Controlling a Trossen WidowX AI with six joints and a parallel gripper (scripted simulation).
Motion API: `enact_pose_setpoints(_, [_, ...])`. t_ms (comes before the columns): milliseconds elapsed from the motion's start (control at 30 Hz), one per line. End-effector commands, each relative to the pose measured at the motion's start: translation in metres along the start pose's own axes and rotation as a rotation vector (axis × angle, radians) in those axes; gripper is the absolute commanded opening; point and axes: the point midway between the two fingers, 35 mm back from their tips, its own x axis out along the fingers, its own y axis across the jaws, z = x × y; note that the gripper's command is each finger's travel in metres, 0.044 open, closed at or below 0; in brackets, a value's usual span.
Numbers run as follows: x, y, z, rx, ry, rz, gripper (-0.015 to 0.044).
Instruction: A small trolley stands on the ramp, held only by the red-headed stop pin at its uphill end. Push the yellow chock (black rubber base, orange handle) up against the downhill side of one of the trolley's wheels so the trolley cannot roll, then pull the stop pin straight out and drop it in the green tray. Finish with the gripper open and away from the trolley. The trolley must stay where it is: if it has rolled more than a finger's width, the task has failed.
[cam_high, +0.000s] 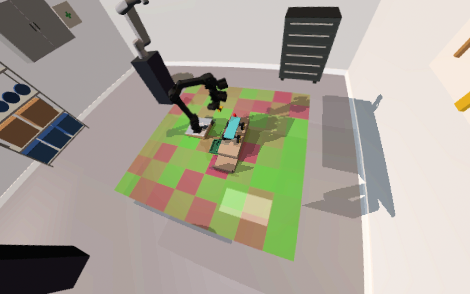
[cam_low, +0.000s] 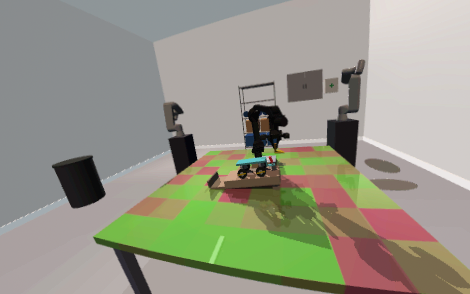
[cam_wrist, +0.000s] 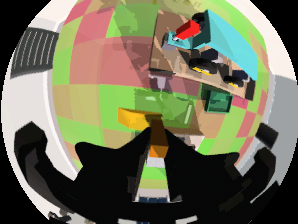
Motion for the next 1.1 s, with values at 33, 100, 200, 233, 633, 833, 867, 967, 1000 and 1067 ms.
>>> enact_pose_setpoints(33, [0.001,-0.013,0.003,-0.007,0.0,-0.003,0.0])
enact_pose_setpoints(100, [0.001,-0.02,0.006,-0.007,0.0,-0.004,0.0])
enact_pose_setpoints(200, [0.001,-0.031,0.009,-0.007,0.0,-0.005,0.0])
enact_pose_setpoints(233, [0.001,-0.034,0.011,-0.007,-0.001,-0.006,0.0])
enact_pose_setpoints(633, [0.0,-0.074,0.024,-0.007,-0.002,-0.01,0.0])
enact_pose_setpoints(833, [0.001,-0.095,0.031,-0.007,-0.003,-0.012,0.0])
enact_pose_setpoints(867, [0.001,-0.098,0.032,-0.007,-0.003,-0.012,0.0])
enact_pose_setpoints(967, [0.001,-0.109,0.034,-0.007,-0.003,-0.013,0.0])
enact_pose_setpoints(1000, [0.001,-0.112,0.035,-0.007,-0.003,-0.014,0.0])
enact_pose_setpoints(1067, [0.002,-0.119,0.037,-0.007,-0.003,-0.014,0.0])
